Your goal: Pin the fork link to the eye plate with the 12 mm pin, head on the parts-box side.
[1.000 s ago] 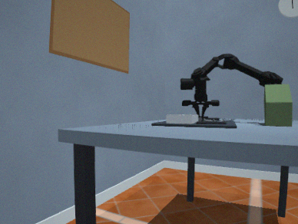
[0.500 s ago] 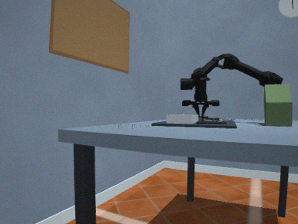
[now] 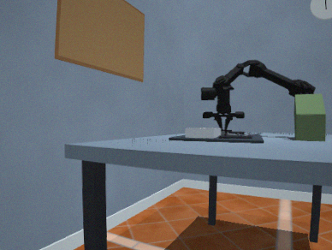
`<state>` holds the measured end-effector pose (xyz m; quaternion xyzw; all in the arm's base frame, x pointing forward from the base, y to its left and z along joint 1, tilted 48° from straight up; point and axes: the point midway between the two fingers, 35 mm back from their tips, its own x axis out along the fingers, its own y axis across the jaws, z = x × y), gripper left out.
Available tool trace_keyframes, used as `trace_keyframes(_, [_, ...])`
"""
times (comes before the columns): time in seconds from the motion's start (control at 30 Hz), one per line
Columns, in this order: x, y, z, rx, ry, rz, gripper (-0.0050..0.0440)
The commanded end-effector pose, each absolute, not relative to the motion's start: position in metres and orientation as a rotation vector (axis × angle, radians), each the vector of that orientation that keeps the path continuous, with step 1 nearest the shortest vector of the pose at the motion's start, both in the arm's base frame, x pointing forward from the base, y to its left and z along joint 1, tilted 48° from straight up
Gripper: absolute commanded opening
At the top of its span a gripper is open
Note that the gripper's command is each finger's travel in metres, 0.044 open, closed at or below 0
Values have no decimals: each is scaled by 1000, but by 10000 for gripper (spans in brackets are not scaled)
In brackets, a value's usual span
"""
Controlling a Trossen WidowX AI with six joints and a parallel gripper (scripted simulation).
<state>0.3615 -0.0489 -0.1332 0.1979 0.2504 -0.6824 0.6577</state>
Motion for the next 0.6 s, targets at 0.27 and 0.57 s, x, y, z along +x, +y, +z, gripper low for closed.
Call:
trace_keyframes(0.27, [368, -49, -122, 465, 549, -1532, -50])
trace_keyframes(0.57, [368, -53, -118, 465, 548, -1533, -50])
